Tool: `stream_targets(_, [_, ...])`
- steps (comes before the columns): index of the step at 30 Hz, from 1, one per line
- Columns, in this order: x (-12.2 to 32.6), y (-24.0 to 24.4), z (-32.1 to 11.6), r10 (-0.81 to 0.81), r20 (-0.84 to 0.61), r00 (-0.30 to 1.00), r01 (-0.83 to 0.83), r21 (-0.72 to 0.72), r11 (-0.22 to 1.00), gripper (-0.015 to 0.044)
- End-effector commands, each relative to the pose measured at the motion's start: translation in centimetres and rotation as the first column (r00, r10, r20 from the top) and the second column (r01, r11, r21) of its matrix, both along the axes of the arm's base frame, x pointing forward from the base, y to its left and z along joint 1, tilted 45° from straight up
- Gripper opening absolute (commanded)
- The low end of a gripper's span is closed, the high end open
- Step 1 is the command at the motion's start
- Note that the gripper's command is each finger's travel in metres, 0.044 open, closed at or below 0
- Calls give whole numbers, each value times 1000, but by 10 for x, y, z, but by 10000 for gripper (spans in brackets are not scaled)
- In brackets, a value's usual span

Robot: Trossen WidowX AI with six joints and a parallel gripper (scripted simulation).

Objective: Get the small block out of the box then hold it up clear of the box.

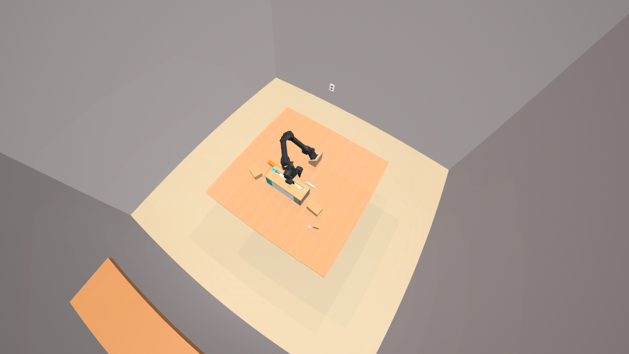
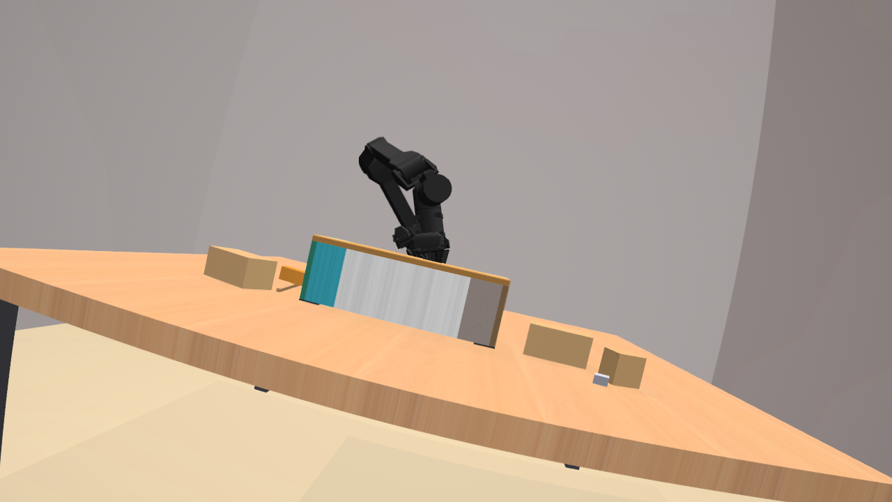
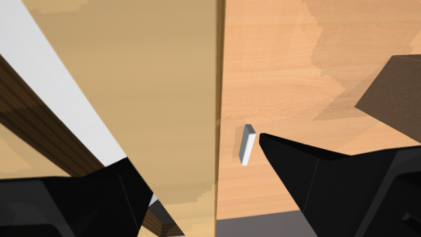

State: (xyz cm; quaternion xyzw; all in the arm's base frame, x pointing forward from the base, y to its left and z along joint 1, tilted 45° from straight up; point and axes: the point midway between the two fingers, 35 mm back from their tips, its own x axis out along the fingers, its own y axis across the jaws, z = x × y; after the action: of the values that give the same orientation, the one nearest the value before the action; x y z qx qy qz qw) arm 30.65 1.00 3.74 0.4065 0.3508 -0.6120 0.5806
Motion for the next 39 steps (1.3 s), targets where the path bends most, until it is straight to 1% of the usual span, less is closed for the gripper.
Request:
stream_targets(1, [0, 4, -4, 0, -2, 1000, 0, 1, 1000, 400])
stream_targets(7, [1, 8, -9, 0, -2, 1000, 0, 1, 1000, 400])
stream_targets(19, [0, 0, -1, 0, -2, 1000, 0, 1, 1000, 400])
stream_targets(39, [1, 15, -15, 0, -2, 1000, 0, 2, 1000, 400])
